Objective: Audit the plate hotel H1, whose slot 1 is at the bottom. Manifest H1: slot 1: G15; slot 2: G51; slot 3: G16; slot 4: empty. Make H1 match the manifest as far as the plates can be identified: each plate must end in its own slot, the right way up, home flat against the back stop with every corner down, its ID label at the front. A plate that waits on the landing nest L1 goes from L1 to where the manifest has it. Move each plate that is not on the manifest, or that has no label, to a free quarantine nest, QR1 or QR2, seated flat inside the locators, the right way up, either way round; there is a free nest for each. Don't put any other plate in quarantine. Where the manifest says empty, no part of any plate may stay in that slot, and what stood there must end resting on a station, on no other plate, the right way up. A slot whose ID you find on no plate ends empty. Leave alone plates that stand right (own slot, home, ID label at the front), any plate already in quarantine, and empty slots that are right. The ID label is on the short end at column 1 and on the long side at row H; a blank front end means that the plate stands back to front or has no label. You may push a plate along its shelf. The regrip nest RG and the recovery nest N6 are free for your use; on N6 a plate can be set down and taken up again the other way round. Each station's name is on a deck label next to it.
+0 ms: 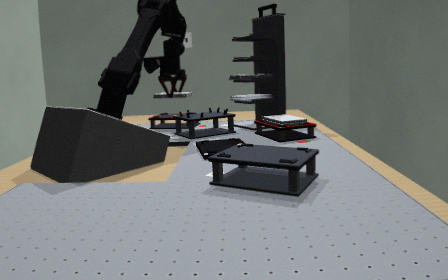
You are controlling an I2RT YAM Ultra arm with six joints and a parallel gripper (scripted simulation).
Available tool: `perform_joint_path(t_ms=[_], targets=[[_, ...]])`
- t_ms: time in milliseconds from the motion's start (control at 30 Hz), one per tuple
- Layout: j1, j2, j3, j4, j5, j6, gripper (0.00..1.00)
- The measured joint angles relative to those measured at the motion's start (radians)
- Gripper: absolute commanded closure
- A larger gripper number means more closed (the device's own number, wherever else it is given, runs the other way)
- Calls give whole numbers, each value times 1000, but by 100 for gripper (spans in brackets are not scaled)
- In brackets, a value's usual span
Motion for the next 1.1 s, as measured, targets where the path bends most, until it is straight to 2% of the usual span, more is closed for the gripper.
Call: perform_joint_path(t_ms=[1100], targets=[[-2, -9, -18, 8, 0, -2, 14]])
